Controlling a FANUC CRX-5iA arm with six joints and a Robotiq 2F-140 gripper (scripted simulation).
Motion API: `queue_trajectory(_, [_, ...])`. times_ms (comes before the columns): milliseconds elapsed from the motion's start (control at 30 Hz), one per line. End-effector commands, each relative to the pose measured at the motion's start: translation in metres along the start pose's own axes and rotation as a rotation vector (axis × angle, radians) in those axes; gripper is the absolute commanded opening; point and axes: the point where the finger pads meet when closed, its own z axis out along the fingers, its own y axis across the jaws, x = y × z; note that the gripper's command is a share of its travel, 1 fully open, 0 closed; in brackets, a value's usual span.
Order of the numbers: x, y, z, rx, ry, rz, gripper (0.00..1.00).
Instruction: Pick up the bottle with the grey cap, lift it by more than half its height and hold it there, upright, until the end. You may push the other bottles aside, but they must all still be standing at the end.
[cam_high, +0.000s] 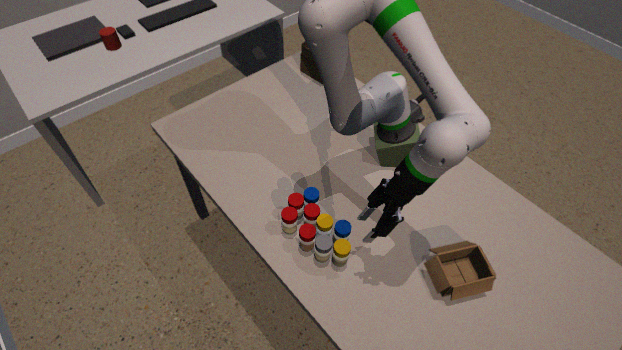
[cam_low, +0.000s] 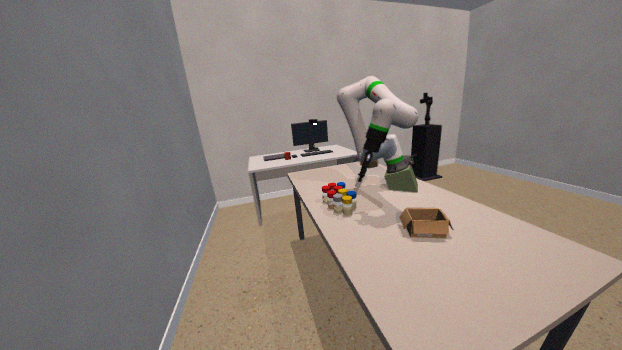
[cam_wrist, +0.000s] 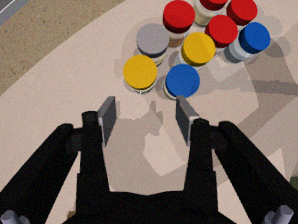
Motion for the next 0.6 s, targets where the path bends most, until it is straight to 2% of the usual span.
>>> queue_trajectory(0, [-0.0027, -0.0028, -0.0017, 0.002, 0.000, 0.000, 0.51])
queue_trajectory(567, [-0.0052, -0.0047, -0.0026, 0.002, 0.000, 0.000, 0.51])
